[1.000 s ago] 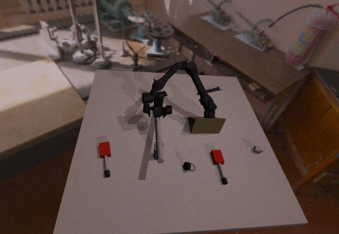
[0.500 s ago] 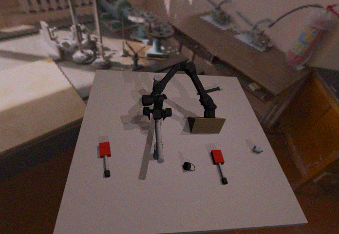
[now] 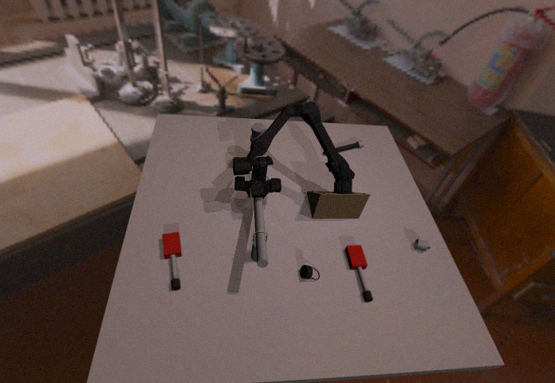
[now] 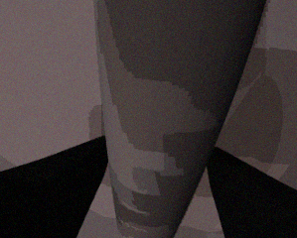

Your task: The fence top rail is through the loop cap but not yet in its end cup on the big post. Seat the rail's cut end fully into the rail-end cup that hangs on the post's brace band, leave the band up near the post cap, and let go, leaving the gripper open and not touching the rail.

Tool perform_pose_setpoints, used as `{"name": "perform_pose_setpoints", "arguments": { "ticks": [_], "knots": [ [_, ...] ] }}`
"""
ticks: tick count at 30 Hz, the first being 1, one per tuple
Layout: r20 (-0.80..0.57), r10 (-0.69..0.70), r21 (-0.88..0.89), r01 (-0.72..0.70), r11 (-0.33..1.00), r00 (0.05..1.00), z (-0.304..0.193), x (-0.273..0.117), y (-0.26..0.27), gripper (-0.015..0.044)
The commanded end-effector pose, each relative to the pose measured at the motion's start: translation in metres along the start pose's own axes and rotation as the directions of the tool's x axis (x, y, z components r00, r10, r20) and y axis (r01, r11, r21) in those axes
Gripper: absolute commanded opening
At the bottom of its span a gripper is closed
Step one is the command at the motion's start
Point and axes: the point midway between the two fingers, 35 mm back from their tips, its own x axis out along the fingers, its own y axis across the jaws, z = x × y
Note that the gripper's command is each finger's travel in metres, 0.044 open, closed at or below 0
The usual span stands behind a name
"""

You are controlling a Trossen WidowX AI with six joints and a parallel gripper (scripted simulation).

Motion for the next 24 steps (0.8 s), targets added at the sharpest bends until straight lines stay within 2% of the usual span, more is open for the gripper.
{"name": "perform_pose_setpoints", "arguments": {
  "ticks": [1,8,12,24],
  "knots": [
    [-0.004,0.0,-0.002,0.0,1.0,1.0,-0.001,0.001,0.0,0.0151],
    [-0.004,0.0,-0.002,0.0,1.0,1.0,-0.001,0.001,0.0,0.0105],
    [-0.003,0.0,-0.002,0.0,1.0,1.0,0.0,-0.004,0.001,0.0],
    [-0.114,0.032,0.004,-0.032,0.999,0.993,-0.002,-0.034,0.004,0.0]
  ]
}}
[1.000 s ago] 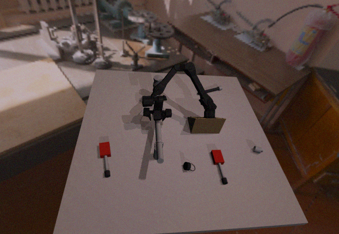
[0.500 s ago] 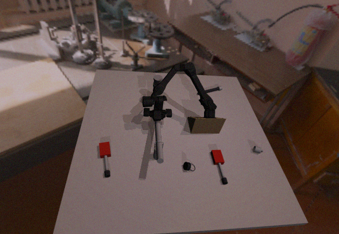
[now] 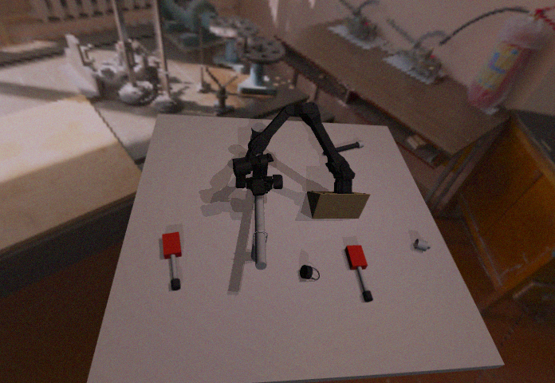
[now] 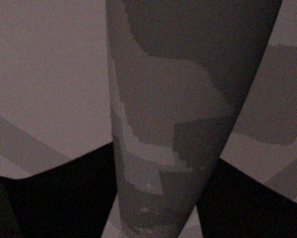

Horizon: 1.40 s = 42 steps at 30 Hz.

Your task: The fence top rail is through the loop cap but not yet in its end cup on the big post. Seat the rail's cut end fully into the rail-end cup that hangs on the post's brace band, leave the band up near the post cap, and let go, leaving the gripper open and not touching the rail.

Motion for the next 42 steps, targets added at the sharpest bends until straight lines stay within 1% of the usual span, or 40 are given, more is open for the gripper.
{"name": "perform_pose_setpoints", "arguments": {
  "ticks": [1,13,28,42],
  "knots": [
    [-0.058,-0.008,-0.003,0.008,1.0,0.998,0.0,-0.02,-0.001,0.0],
    [-0.225,-0.036,-0.005,0.035,0.999,0.974,-0.01,-0.067,-0.001,0.0],
    [-0.207,-0.024,-0.001,0.025,1.0,0.978,-0.007,-0.063,0.001,0.0],
    [-0.207,-0.024,-0.001,0.025,1.0,0.978,-0.012,-0.07,-0.003,0.0]
  ]
}}
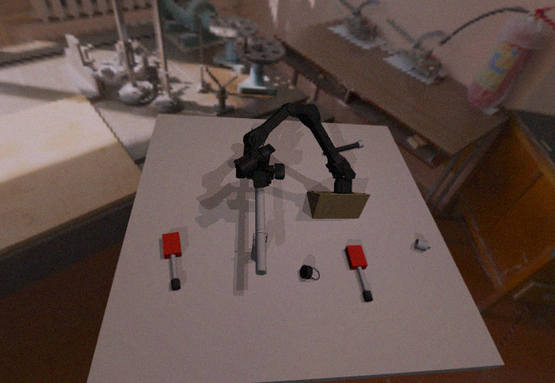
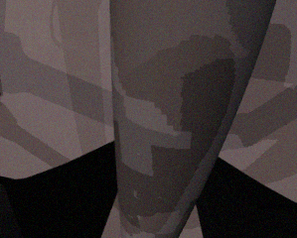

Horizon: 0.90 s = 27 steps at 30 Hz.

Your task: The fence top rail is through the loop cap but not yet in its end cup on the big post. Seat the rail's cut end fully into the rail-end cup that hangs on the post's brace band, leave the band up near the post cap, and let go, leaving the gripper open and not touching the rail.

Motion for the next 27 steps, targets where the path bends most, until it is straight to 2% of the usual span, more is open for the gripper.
{"name": "perform_pose_setpoints", "arguments": {
  "ticks": [1,27],
  "knots": [
    [-0.005,-0.009,0.003,0.009,1.0,1.0,-0.005,-0.004,-0.004,0.0],
    [-0.001,0.001,-0.004,-0.001,1.0,1.0,-0.024,0.005,-0.002,0.0]
  ]
}}
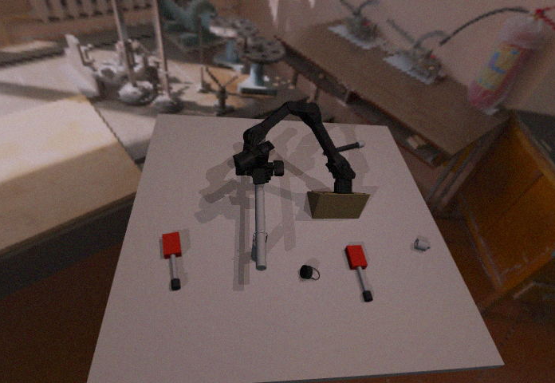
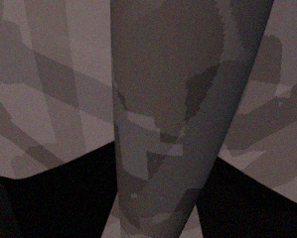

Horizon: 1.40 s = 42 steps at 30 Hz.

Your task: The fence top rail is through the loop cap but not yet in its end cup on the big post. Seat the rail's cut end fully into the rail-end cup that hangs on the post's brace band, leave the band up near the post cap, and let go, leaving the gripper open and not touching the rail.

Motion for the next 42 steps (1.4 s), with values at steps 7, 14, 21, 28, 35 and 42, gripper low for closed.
{"name": "perform_pose_setpoints", "arguments": {
  "ticks": [7,14,21,28,35,42],
  "knots": [
    [-0.014,-0.009,0.002,0.009,1.0,1.0,-0.0074,-0.0007,-0.0006,0.0],
    [-0.014,-0.009,0.002,0.009,1.0,1.0,-0.0074,-0.0007,-0.0006,0.0],
    [-0.014,-0.009,0.002,0.009,1.0,1.0,-0.0074,-0.0007,-0.0006,0.0],
    [-0.014,-0.009,0.002,0.009,1.0,1.0,-0.0074,-0.0007,-0.0006,0.0],
    [-0.002,-0.004,0.001,0.004,1.0,1.0,-0.0021,-0.0003,-0.0002,0.0],
    [0.002,-0.002,0.001,0.002,1.0,1.0,-0.0003,-0.0002,0.0,0.0]
  ]
}}
